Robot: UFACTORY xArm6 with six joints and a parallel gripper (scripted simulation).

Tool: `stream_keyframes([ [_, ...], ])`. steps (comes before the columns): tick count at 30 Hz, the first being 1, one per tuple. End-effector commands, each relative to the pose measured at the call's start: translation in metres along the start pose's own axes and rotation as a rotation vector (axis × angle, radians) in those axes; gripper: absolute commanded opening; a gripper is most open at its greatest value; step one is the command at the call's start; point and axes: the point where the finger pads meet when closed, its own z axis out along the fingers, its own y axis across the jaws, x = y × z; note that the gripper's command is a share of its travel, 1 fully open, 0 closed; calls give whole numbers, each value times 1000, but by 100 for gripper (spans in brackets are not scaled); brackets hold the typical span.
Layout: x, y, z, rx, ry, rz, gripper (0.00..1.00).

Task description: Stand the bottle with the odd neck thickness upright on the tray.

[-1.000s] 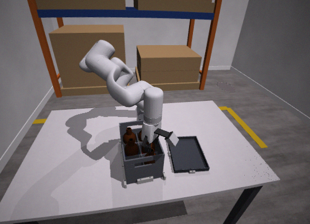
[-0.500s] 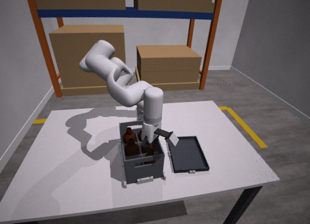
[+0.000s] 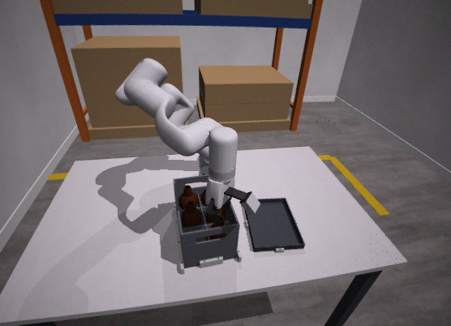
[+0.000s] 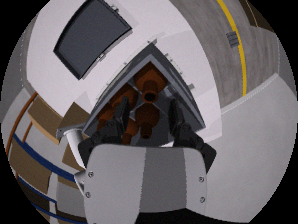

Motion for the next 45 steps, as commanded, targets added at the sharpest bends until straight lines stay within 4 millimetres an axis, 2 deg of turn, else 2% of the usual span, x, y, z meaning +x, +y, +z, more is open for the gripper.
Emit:
stream_keyframes([
  [1,1,1,-2,-2,4,1,65],
  [25,1,1,0,-2,4,1,65],
  [45,1,1,16,-2,4,1,65],
])
